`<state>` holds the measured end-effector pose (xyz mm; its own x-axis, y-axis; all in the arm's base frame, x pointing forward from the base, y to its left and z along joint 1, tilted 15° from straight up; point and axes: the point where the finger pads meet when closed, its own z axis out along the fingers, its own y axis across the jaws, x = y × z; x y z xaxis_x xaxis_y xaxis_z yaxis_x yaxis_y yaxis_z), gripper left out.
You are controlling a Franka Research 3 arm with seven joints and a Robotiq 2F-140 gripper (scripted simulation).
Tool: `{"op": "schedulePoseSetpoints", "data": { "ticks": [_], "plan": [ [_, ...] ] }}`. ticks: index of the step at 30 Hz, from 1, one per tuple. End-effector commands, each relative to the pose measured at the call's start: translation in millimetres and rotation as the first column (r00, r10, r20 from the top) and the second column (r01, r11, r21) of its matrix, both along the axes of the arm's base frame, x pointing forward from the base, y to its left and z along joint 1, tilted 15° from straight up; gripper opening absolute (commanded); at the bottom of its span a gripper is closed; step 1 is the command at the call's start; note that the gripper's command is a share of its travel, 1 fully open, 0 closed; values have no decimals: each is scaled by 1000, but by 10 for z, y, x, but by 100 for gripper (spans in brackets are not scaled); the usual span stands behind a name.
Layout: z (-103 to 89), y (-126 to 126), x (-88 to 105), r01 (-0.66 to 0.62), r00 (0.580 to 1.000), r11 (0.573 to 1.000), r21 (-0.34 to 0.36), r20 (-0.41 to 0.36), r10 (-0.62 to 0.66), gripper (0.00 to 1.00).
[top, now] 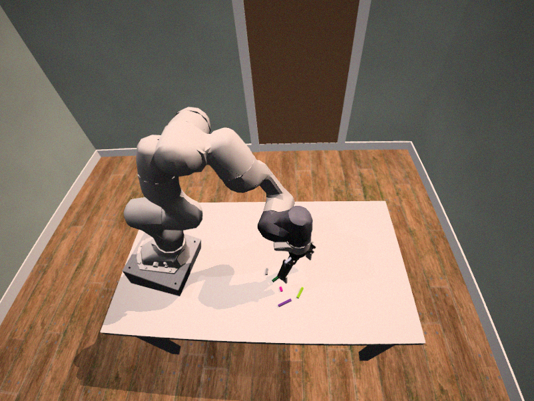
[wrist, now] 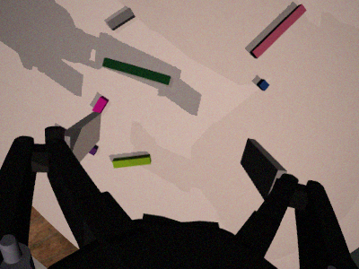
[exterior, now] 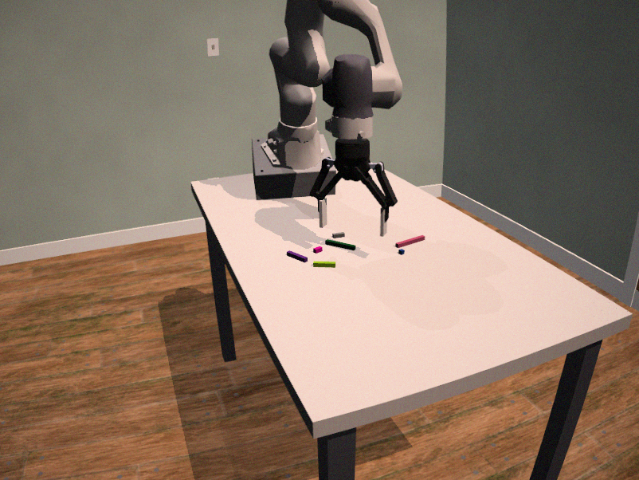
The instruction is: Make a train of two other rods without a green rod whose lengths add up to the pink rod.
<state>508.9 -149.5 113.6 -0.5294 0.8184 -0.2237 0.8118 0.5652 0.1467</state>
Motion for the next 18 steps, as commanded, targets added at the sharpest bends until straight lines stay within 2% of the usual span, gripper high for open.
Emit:
{"op": "schedulePoseSetpoints", "data": {
  "ticks": [1, 9, 18],
  "plan": [
    [5, 3, 4, 6, 1000, 1000, 2, -1, -6, 100],
    [5, 6, 4, -31, 1000, 999, -7, -5, 31, 100],
    [4, 29, 11, -284, 959, 956, -67, -42, 282, 100]
  ]
}}
